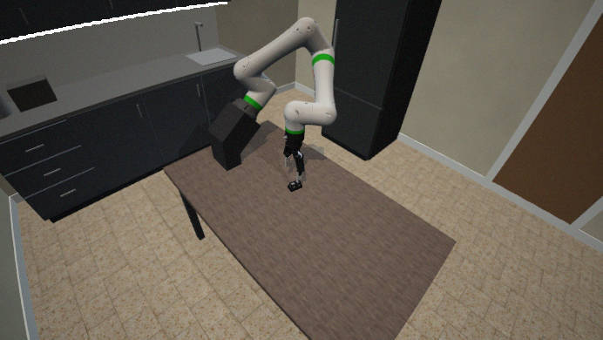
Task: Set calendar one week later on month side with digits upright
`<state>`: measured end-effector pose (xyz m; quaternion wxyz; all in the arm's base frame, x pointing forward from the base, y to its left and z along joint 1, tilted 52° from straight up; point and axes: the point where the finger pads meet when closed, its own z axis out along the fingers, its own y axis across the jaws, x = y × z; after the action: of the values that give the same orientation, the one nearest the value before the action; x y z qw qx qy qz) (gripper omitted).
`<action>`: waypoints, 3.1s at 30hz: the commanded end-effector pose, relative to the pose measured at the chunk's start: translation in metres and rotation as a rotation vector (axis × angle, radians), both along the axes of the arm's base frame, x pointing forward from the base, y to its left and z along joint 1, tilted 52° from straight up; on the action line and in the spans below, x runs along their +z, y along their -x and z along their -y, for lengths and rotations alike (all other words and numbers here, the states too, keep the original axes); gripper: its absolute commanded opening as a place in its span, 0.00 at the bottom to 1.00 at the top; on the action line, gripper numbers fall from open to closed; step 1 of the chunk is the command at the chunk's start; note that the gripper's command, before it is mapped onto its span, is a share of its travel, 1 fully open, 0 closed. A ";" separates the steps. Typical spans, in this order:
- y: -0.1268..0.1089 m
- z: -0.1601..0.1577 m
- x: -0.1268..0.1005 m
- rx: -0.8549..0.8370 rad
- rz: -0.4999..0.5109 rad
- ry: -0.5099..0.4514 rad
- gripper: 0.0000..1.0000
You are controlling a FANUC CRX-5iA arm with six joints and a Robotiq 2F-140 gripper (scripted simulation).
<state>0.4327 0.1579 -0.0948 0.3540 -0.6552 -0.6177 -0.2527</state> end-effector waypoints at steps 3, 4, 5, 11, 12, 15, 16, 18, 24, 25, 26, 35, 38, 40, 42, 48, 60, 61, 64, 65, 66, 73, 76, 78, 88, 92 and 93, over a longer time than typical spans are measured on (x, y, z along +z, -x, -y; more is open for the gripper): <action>0.000 0.000 0.000 0.000 0.000 0.000 1.00; 0.000 0.000 0.000 0.000 0.000 0.000 1.00; 0.000 0.000 0.000 0.000 0.000 0.000 1.00; 0.000 0.000 0.000 0.000 0.000 0.000 1.00; 0.000 0.000 0.000 0.000 0.000 0.000 1.00; 0.000 0.001 0.001 0.000 0.000 0.000 1.00; 0.000 0.002 0.001 0.000 0.000 0.000 1.00; 0.000 0.002 0.001 0.000 0.000 0.000 1.00; -0.002 0.012 0.009 0.000 0.000 0.000 1.00; -0.002 0.014 0.011 0.000 0.000 0.000 1.00; -0.002 0.017 0.013 0.000 0.000 0.000 1.00; -0.005 0.035 0.028 0.000 0.000 0.000 1.00; -0.006 0.041 0.032 0.000 0.000 0.000 1.00; -0.006 0.043 0.034 0.000 0.000 0.000 1.00; -0.006 0.044 0.035 0.000 0.000 0.000 1.00; -0.006 0.044 0.035 0.000 0.000 0.000 1.00; -0.006 0.044 0.035 0.000 0.000 0.000 1.00; -0.006 0.044 0.035 0.000 0.000 0.000 1.00; -0.006 0.044 0.035 0.000 0.000 0.000 1.00; -0.006 0.044 0.035 0.000 0.000 0.000 1.00; -0.006 0.044 0.035 0.000 0.000 0.000 1.00; -0.006 0.044 0.035 0.000 0.000 0.000 1.00; -0.006 0.044 0.035 0.000 0.000 0.000 1.00; -0.006 0.044 0.035 0.000 0.000 0.000 1.00; -0.006 0.044 0.035 0.000 0.000 0.000 1.00; -0.006 0.044 0.035 0.000 0.000 0.000 1.00; -0.006 0.044 0.035 0.000 0.000 0.000 1.00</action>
<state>0.4388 0.1137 -0.0594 0.3540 -0.6552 -0.6177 -0.2527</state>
